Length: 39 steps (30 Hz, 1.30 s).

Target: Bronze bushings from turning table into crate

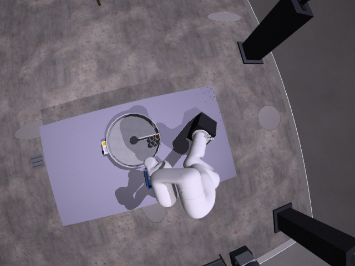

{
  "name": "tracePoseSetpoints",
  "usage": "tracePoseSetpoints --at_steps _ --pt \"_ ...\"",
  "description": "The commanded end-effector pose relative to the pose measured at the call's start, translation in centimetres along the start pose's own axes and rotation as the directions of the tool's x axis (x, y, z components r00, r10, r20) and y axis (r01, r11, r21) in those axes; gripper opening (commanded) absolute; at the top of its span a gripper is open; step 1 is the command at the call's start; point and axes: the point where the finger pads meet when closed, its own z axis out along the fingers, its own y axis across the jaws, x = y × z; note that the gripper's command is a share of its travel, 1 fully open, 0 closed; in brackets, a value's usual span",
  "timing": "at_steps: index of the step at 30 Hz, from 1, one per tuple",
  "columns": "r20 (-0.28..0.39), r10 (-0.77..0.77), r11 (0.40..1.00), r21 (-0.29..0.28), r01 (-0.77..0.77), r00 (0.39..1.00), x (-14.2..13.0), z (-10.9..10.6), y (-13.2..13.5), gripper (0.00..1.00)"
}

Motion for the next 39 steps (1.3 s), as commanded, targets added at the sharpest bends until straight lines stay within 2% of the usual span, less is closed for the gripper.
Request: tracePoseSetpoints --at_steps 1,9,39 --pt "-0.01 0.005 1.0 -0.006 -0.005 1.0 -1.86 -2.28 0.01 0.11" --pt "-0.01 0.005 1.0 -0.006 -0.005 1.0 -2.45 -2.98 0.01 0.11" --pt "-0.01 0.005 1.0 -0.006 -0.005 1.0 -2.47 -2.99 0.01 0.11"
